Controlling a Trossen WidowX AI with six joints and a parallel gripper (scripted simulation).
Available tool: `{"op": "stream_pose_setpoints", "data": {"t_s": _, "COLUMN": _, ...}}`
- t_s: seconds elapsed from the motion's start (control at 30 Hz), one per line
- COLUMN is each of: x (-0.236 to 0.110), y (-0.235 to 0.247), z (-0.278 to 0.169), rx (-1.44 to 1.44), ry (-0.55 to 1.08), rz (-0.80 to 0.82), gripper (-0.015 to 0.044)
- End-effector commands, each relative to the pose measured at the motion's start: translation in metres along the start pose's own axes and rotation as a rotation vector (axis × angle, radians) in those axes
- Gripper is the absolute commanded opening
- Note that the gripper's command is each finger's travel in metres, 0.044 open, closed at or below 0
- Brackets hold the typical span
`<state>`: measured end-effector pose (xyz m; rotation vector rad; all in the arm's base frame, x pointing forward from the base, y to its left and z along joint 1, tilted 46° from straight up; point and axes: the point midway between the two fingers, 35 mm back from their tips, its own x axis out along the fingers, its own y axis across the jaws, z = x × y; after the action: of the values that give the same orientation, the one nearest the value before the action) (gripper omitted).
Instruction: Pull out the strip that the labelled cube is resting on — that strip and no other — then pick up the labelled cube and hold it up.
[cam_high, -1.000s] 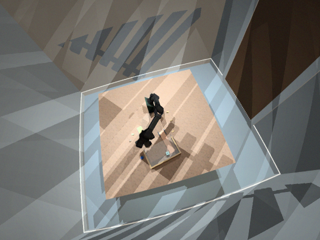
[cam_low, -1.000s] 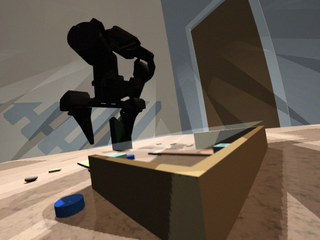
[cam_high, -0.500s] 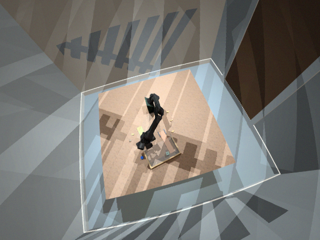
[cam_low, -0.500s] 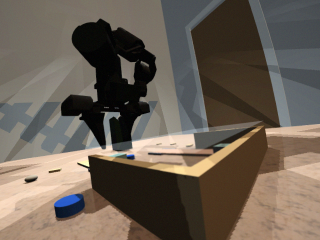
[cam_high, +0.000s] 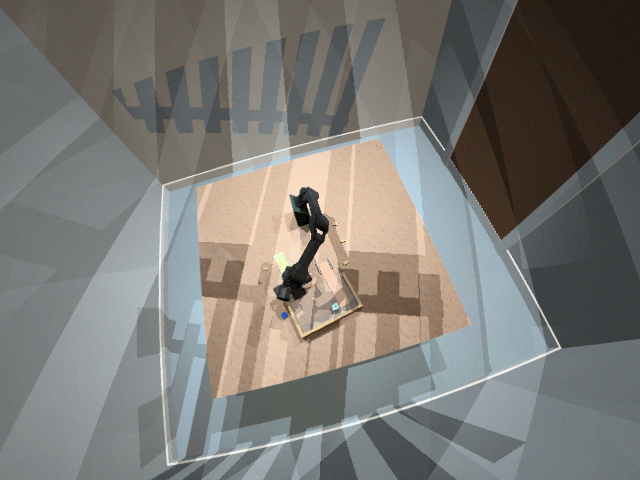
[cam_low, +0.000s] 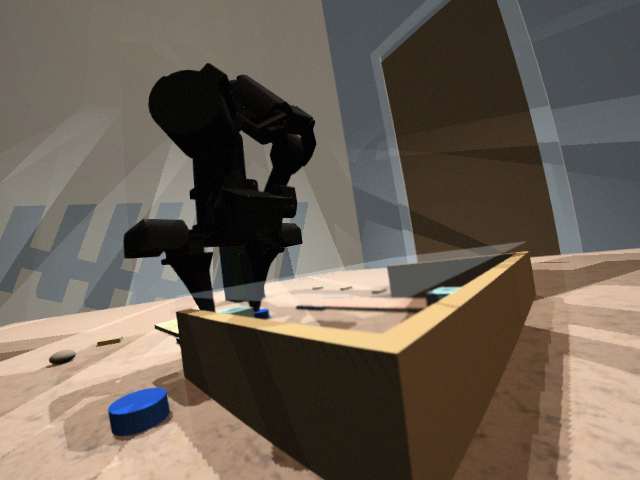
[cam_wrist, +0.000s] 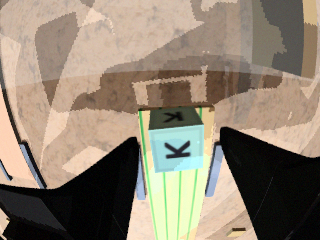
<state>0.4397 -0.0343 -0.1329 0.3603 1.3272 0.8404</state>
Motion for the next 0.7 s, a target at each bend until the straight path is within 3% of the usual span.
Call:
{"op": "stream_pose_setpoints", "data": {"t_s": 0.0, "x": 0.0088, "y": 0.0012, "z": -0.0029, "rx": 0.011, "ry": 0.003, "rz": 0.009, "gripper": 0.0250}}
{"op": "stream_pose_setpoints", "data": {"t_s": 0.4, "x": 0.0177, "y": 0.0019, "z": -0.0034, "rx": 0.011, "ry": 0.003, "rz": 0.010, "gripper": 0.0250}}
{"op": "stream_pose_setpoints", "data": {"t_s": 0.53, "x": 0.0155, "y": 0.0013, "z": -0.0016, "rx": 0.002, "ry": 0.002, "rz": 0.004, "gripper": 0.0145}}
{"op": "stream_pose_setpoints", "data": {"t_s": 0.67, "x": 0.0155, "y": 0.0013, "z": -0.0016, "rx": 0.002, "ry": 0.002, "rz": 0.004, "gripper": 0.0118}}
